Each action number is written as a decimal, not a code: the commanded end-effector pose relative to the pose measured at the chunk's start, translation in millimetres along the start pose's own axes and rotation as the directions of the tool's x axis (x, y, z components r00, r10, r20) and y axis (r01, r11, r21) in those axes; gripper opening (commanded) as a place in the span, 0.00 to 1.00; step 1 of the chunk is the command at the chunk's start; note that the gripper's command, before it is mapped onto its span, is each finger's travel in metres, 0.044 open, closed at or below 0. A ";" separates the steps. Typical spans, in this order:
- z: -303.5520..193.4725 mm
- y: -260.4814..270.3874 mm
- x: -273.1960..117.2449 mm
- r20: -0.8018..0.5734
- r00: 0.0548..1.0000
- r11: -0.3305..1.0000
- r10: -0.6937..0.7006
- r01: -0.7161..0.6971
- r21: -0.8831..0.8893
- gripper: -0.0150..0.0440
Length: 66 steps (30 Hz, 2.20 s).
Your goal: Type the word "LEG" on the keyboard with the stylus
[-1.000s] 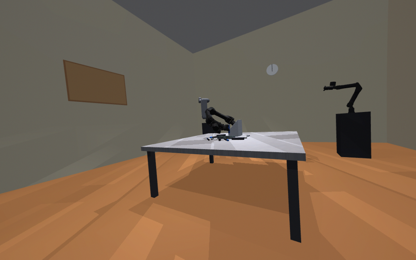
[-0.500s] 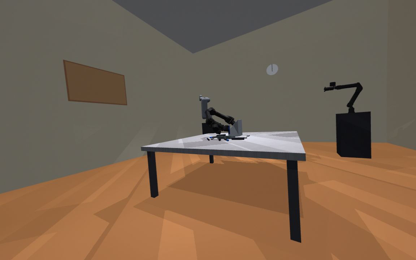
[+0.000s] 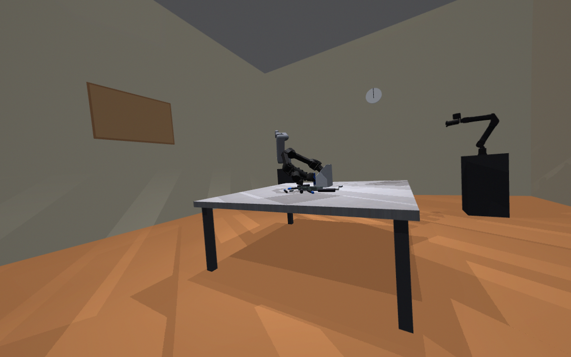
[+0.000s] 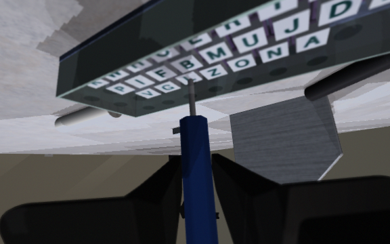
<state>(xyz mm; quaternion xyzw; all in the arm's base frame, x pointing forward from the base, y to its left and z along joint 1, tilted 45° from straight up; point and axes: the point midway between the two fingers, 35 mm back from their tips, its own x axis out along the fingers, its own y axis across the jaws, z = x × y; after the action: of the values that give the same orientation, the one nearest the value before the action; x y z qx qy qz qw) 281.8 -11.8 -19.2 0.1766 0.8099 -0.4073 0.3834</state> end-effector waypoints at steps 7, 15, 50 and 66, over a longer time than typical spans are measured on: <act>2.0 0.1 0.9 0.005 1.000 1.000 -0.001 0.001 -0.005 0.39; -1.3 0.3 -1.1 0.005 1.000 1.000 -0.001 0.001 -0.005 0.39; -25.7 -16.0 -60.3 0.055 0.900 0.868 0.433 -0.433 0.245 0.25; -9.7 -16.5 -51.6 0.056 0.900 0.868 0.432 -0.432 0.245 0.25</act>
<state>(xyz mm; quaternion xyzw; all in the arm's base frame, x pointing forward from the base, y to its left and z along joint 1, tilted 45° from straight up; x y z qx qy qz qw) 300.7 -10.5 36.3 0.4040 0.6901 -0.4114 0.4373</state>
